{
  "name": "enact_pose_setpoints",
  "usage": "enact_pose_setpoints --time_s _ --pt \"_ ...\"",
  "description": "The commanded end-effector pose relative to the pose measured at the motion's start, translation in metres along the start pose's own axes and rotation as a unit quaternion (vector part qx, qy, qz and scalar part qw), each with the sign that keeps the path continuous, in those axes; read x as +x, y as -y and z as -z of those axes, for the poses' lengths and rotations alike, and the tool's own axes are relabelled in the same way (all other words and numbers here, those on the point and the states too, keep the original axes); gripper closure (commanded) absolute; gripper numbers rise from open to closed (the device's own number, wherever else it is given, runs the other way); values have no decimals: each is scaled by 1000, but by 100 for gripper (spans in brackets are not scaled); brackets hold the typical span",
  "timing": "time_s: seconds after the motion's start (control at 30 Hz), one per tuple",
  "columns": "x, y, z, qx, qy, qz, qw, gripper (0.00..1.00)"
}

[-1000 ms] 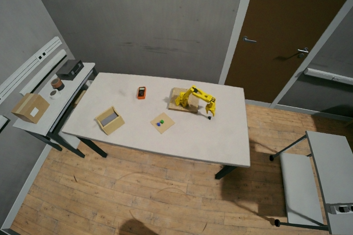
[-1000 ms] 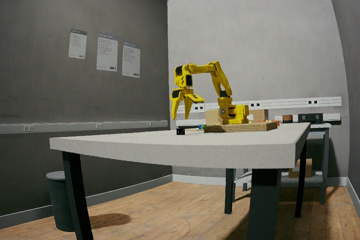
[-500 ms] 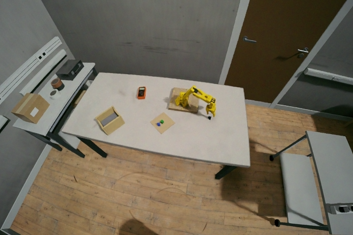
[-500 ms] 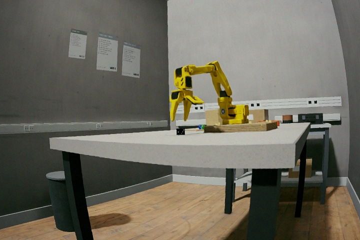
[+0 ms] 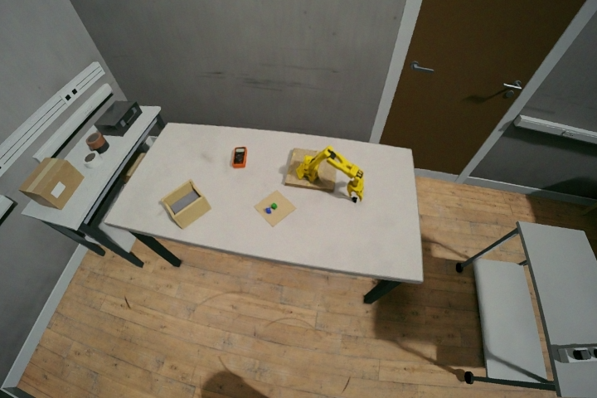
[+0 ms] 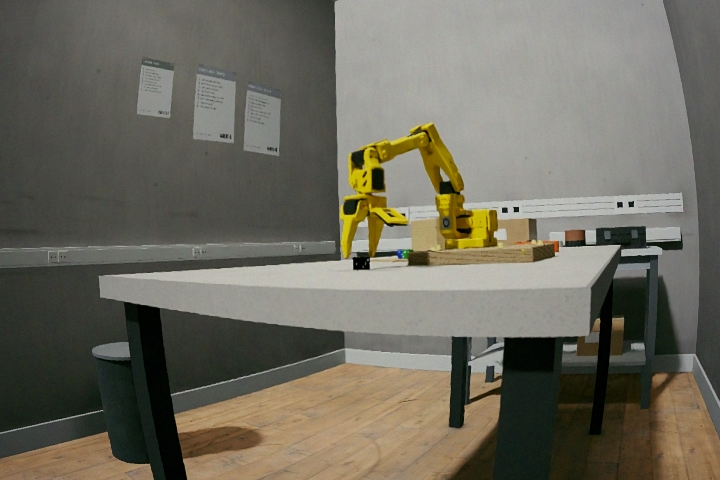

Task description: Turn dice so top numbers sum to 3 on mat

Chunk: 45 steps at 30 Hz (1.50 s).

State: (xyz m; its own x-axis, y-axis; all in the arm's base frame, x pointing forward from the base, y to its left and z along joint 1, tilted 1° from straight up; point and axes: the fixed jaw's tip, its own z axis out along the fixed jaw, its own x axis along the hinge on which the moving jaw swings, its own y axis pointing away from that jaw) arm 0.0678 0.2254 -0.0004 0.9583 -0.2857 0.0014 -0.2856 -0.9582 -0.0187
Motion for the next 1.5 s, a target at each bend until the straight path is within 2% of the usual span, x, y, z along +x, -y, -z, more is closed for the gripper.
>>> enact_pose_setpoints --time_s 0.0,0.3,0.83,1.47 --pt "-2 -3 -8 -10 1 -2 1000 72" --pt "-2 -4 -16 -10 1 -2 1000 72" --pt "-2 -4 -17 -10 1 -2 1000 73" --pt "-2 2 -17 -10 1 -2 1000 83"
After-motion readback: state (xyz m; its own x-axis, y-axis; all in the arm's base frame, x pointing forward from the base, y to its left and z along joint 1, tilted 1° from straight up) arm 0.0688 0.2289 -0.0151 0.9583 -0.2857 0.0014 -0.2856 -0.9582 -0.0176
